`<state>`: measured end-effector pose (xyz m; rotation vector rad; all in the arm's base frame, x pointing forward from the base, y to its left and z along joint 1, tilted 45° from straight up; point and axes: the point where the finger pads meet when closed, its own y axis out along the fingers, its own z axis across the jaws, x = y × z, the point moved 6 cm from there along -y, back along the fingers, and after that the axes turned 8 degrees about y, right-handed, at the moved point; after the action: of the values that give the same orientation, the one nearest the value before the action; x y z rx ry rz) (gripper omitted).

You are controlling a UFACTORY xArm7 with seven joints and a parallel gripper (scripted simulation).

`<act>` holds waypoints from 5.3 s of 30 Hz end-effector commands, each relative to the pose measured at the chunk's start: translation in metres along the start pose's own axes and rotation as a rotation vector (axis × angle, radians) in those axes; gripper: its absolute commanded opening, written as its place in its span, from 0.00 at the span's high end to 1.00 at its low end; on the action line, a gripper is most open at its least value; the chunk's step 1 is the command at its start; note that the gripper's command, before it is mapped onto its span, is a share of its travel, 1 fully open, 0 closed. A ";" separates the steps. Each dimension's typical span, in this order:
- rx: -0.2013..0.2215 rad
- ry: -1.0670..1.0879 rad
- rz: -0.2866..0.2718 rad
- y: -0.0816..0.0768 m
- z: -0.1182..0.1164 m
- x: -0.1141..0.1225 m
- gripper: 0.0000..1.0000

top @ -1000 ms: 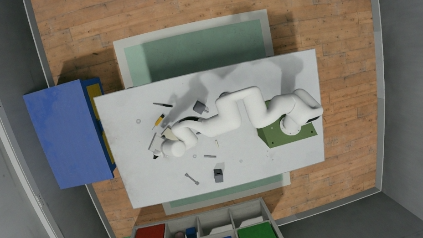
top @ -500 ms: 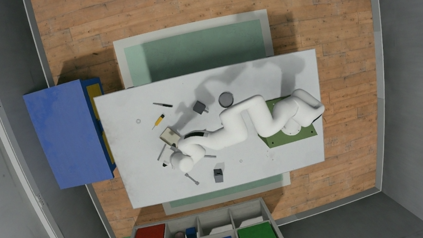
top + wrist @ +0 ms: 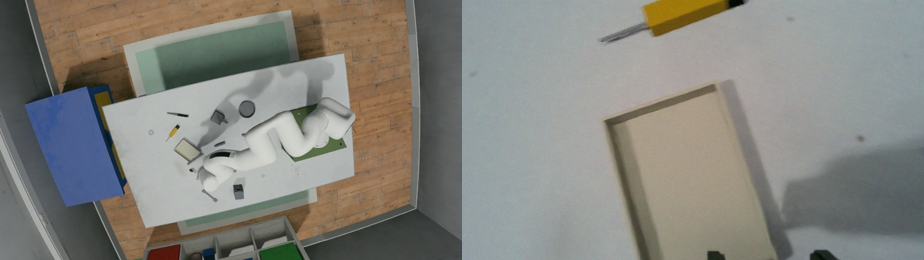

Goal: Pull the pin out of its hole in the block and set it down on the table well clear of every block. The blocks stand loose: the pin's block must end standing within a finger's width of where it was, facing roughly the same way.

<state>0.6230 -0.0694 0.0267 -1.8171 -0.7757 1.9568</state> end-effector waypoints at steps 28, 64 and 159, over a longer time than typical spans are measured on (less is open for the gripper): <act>0.279 1.481 0.265 -0.022 0.148 -0.054 0.57; 0.243 2.582 0.184 -0.048 0.189 -0.117 0.57; 0.297 2.070 -0.684 -0.206 0.093 -0.145 0.57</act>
<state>0.5238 -0.0117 0.2643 -1.8204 -0.1368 -0.5738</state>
